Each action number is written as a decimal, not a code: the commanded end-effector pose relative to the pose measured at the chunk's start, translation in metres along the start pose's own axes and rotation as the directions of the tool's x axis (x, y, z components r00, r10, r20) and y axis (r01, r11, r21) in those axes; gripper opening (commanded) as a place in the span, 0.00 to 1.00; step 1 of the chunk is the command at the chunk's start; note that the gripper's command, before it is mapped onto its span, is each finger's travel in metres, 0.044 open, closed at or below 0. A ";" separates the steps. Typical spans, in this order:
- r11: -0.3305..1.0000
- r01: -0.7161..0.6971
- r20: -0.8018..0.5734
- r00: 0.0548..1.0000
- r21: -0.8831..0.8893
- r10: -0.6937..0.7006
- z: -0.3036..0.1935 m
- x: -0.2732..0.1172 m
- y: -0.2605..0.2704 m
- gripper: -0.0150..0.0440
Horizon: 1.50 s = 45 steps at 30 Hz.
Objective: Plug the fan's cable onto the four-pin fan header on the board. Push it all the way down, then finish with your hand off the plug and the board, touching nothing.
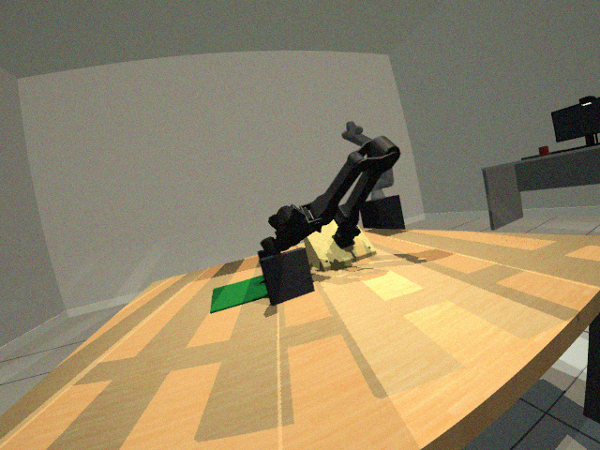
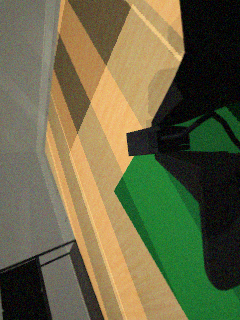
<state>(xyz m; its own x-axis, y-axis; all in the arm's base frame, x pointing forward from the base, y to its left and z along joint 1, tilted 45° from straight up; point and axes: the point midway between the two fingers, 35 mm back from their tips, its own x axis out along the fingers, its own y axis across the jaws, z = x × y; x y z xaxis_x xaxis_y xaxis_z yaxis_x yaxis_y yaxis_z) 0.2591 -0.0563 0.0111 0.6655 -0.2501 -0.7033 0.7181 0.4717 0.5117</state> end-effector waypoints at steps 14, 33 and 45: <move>1.000 0.005 0.002 1.000 0.004 -0.005 -0.015 0.005 -0.002 0.25; 1.000 0.005 0.001 1.000 0.005 -0.005 -0.032 0.011 -0.004 0.25; 1.000 0.006 0.001 1.000 0.005 -0.006 -0.043 0.015 -0.004 0.25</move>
<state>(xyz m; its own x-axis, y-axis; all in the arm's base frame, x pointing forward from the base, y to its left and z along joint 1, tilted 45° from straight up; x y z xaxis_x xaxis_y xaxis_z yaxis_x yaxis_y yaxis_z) 0.2580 -0.0266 -0.0212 0.6620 -0.2483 -0.7072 0.7207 0.4702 0.5095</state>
